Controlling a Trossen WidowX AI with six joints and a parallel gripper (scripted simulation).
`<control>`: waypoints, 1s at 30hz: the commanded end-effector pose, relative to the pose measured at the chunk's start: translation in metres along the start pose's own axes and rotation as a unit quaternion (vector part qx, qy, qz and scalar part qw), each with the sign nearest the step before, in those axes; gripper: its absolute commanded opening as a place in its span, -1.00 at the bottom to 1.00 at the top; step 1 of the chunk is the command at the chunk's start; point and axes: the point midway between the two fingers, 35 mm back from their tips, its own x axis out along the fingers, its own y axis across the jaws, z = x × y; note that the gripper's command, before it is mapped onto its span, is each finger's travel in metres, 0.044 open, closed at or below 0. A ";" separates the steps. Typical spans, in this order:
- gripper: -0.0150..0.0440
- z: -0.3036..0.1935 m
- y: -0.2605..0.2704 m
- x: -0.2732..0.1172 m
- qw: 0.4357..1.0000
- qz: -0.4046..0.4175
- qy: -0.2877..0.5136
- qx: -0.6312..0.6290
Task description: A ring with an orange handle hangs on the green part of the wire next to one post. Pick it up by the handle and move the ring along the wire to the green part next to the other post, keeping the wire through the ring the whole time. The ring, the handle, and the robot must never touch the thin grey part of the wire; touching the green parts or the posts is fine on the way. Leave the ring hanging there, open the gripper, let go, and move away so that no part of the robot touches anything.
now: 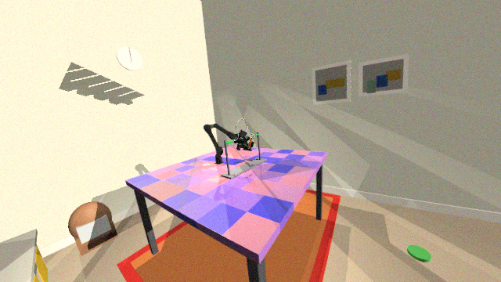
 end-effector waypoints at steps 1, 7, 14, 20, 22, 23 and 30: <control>-1.00 0.001 0.005 0.000 1.000 -0.001 -0.001 0.002; -1.00 0.001 0.011 -0.001 1.000 0.000 -0.001 0.002; -1.00 0.001 0.018 -0.002 1.000 0.000 -0.001 0.003; -1.00 0.001 0.024 -0.003 1.000 0.000 -0.002 0.003; -1.00 0.001 0.026 -0.003 1.000 0.000 -0.002 0.003; -1.00 0.001 0.027 -0.003 1.000 0.000 -0.002 0.003; -1.00 0.001 0.034 -0.004 1.000 0.000 -0.002 0.003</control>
